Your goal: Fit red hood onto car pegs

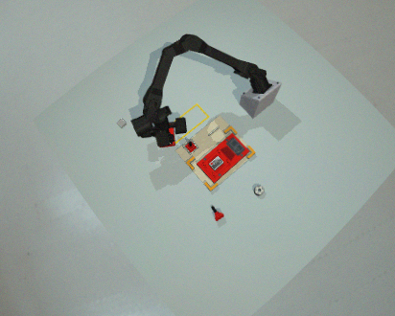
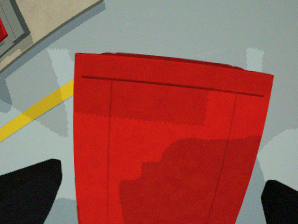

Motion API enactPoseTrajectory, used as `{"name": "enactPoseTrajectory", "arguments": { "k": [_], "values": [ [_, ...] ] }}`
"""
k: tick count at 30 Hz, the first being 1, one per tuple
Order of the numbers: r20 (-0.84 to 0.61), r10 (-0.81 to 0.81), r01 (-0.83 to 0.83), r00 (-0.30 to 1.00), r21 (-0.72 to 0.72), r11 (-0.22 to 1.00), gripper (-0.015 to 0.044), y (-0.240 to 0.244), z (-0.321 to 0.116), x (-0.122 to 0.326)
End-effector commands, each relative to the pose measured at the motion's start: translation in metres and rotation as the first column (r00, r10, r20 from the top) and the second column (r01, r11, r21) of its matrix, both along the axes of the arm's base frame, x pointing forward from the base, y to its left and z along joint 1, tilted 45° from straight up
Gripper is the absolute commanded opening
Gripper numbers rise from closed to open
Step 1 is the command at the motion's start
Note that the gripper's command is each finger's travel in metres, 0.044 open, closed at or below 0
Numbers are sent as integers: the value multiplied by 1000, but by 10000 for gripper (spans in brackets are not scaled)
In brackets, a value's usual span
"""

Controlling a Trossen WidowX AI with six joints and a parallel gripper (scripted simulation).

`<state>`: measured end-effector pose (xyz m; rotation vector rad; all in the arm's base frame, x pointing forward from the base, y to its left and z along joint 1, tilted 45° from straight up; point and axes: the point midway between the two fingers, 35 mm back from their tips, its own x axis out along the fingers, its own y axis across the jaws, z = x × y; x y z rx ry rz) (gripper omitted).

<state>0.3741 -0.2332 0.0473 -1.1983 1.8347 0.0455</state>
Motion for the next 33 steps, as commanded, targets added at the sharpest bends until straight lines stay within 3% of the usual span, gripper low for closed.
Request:
{"name": "enactPoseTrajectory", "arguments": {
  "k": [1, 21, 24, 33],
  "values": [
    [-7, 2, -2, 1000, 3, 1000, 440, -2, -4, -1],
    [-7, 2, -2, 1000, 3, 1000, 440, -8, -10, -2],
    [-1, -1, 1, 1000, -3, 1000, 361, -7, -7, -1],
    [-1, -1, 1, 1000, -3, 1000, 301, -7, -7, -1]
  ]
}}
